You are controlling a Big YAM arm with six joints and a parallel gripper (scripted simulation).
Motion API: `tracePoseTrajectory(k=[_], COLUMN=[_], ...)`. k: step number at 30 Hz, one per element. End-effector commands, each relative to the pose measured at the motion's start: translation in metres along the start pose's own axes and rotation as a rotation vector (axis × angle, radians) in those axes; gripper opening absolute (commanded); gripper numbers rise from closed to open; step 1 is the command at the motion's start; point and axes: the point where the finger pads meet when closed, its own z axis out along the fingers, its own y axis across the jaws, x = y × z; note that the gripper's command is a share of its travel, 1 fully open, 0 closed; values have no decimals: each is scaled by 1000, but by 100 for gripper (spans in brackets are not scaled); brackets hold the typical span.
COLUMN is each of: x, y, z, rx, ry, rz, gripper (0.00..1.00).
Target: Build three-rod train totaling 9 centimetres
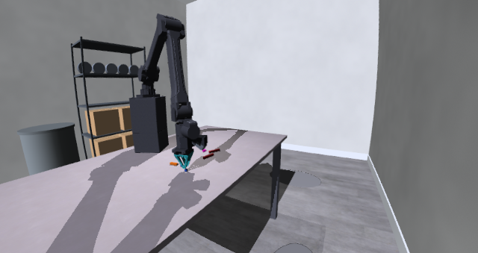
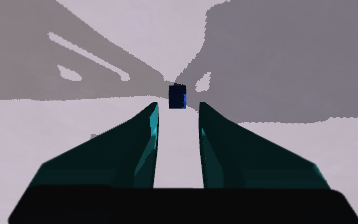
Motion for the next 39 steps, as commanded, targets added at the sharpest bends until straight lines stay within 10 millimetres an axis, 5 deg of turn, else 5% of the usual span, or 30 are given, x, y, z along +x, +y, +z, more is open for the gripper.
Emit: tracePoseTrajectory(k=[1,39], x=[0,3], y=[-1,-5], z=[1,-3], rx=[4,8], ry=[-11,-17], rz=[-8,0], gripper=[23,23])
